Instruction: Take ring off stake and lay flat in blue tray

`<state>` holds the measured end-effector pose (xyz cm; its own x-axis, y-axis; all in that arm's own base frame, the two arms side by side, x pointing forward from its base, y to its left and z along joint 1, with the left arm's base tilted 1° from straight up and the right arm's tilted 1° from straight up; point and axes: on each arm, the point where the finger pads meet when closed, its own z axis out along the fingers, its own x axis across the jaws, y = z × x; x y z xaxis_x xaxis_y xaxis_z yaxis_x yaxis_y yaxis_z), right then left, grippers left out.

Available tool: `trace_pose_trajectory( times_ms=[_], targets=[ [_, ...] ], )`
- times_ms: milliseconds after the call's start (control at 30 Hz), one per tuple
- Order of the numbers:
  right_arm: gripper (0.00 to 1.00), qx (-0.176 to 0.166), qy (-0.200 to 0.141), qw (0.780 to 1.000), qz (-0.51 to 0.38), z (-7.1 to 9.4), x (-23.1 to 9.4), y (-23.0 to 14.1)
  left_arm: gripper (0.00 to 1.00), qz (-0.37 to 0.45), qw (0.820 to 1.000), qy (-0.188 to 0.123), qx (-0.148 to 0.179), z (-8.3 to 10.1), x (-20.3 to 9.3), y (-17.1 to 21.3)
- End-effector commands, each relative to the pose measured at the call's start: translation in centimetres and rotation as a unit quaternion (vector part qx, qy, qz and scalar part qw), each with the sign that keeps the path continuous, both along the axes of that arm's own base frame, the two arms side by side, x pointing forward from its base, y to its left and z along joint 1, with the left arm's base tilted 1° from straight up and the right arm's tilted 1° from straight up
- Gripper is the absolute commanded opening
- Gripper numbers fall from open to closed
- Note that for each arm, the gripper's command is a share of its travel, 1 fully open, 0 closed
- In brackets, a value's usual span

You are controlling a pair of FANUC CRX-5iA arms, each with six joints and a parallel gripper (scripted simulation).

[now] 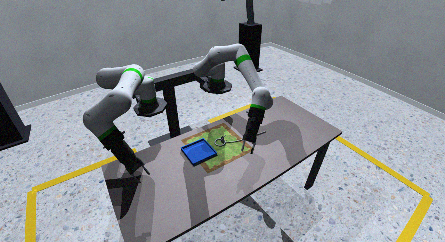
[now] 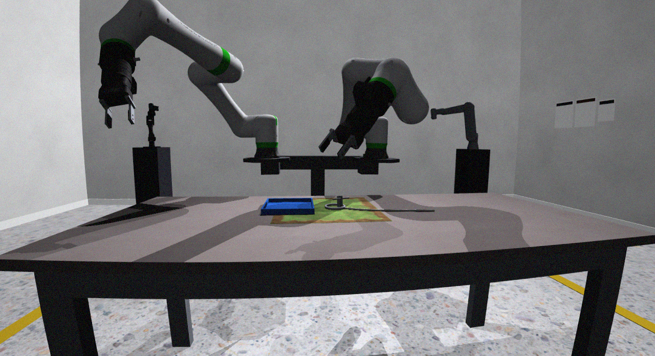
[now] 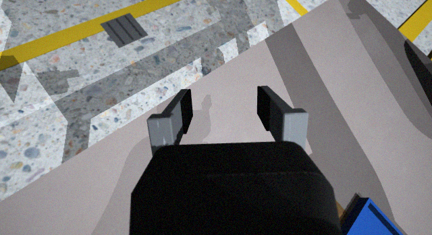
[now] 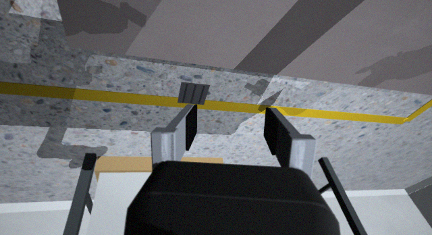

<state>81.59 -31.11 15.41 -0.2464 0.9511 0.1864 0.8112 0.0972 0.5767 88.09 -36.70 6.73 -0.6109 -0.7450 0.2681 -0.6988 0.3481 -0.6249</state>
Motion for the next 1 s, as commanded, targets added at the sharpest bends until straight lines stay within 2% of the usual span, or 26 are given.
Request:
trace_pose_trajectory(
  times_ms=[0,700,833,967],
  targets=[
    [1.00,-0.001,-0.001,1.000,0.000,0.2,0.0,0.0,1.00,0.000,1.000,-0.002,-0.001,0.3,0.1,0.0],
    [1.00,-0.002,0.000,1.000,0.004,0.1,0.1,0.5,1.00,0.000,1.000,-0.003,0.000,0.3,0.1,0.2],
    [1.00,-0.009,0.005,1.000,0.020,-0.7,0.5,2.5,1.00,-0.003,1.000,-0.006,0.004,0.6,0.3,1.1],
    [1.00,-0.024,0.015,0.998,0.055,-2.2,1.0,6.7,1.00,-0.008,1.000,-0.015,0.012,1.1,0.6,3.0]
  ],
)
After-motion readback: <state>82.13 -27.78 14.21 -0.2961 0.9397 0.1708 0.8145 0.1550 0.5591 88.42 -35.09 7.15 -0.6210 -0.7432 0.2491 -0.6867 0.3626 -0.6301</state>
